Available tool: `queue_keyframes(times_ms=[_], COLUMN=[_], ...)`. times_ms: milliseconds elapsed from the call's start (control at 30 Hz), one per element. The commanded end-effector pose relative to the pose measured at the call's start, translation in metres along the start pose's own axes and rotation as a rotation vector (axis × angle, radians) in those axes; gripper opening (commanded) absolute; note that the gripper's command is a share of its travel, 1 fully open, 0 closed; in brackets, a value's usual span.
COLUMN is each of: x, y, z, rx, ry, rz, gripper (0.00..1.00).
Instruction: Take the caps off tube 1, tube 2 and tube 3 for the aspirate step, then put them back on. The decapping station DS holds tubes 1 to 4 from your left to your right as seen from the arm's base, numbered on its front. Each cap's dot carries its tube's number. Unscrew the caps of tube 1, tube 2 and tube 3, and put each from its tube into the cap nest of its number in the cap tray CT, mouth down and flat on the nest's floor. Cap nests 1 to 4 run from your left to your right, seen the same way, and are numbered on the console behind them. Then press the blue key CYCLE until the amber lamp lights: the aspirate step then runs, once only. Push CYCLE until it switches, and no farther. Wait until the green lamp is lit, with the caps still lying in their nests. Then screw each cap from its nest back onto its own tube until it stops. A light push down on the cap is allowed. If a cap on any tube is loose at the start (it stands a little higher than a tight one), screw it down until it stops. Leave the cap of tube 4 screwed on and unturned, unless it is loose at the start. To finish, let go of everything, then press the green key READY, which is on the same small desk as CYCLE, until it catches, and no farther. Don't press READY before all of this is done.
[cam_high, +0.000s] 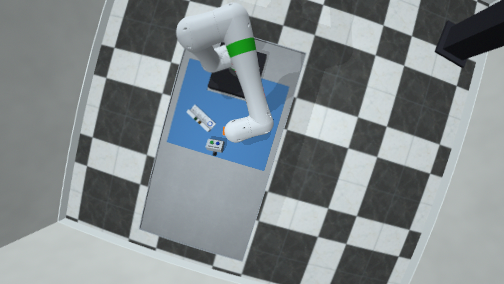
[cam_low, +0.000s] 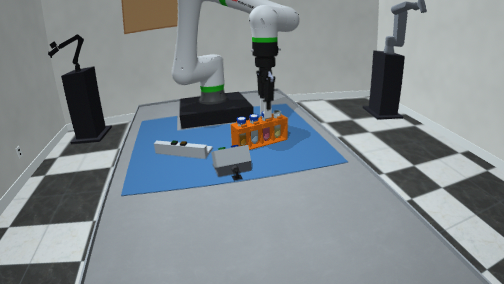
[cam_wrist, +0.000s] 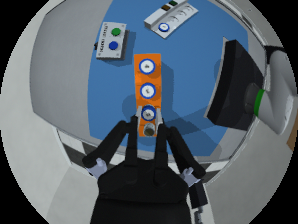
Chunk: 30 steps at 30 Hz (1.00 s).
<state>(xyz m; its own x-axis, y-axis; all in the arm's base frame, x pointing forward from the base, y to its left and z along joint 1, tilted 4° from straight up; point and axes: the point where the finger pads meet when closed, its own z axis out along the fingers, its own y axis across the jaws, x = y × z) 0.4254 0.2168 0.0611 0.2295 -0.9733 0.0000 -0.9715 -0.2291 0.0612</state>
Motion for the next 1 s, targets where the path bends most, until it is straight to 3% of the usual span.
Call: queue_keyframes(times_ms=[0,167,433,467,800,900,967], x=[0.0000,0.0000,0.0000,0.0000,0.0000,0.0000,0.0000], y=[-0.0002,-0.0002,-0.0002,-0.0002,-0.0002,-0.0002,-0.0002], z=[0.0000,0.0000,0.0000,0.0000,0.0000,-0.0015,-0.0015], rx=[-0.001,0.000,0.000,0.000,0.000,-0.001,-0.001], ry=[-0.003,-0.003,-0.003,-0.003,-0.003,-0.003,-0.003], rz=[-0.196,-0.420,-0.420,-0.420,-0.420,-0.170,-0.170], gripper=[0.00,0.00,0.00,0.35,0.35,0.35,0.35])
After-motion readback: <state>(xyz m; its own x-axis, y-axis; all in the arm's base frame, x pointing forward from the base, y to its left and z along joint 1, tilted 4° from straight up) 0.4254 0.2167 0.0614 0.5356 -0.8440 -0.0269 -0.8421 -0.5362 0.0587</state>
